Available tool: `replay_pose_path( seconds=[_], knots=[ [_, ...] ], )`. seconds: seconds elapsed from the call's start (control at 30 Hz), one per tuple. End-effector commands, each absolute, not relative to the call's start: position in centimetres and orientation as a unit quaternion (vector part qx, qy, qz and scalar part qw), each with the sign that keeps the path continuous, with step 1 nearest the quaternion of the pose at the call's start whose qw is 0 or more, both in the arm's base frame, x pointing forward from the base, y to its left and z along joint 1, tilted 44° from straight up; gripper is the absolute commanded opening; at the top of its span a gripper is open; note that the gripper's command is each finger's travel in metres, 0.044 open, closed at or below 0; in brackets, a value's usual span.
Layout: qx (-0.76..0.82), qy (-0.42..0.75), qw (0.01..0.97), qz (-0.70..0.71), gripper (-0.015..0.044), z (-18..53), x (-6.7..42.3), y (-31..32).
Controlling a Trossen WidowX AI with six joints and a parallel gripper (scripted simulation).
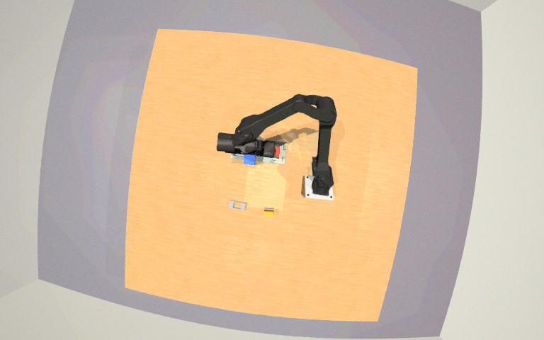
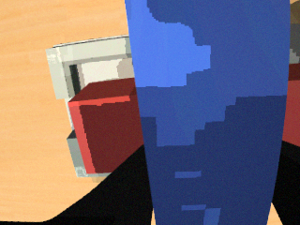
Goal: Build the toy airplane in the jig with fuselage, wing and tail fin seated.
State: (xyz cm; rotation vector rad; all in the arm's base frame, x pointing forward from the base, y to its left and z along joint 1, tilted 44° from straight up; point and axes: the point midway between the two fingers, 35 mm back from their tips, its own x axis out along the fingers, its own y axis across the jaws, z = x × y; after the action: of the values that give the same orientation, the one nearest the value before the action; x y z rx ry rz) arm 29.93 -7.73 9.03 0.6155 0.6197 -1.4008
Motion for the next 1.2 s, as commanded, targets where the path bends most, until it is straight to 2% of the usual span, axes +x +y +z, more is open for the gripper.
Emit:
replay_pose_path(
  seconds=[0.0,0.33,0.6,0.77,1.17],
  knots=[
    [0.271,0.276,0.678,-0.625,0.0195,8.86,29.86,-7.89],
    [0.271,0.276,0.678,-0.625,0.0195,8.82,29.86,-7.9],
    [0.274,0.276,0.679,-0.623,0.0141,8.96,29.93,-7.75],
    [0.274,0.276,0.679,-0.623,0.001,8.96,29.93,-7.75],
    [0.274,0.276,0.679,-0.623,0.0325,8.96,29.93,-7.75]
  ],
)
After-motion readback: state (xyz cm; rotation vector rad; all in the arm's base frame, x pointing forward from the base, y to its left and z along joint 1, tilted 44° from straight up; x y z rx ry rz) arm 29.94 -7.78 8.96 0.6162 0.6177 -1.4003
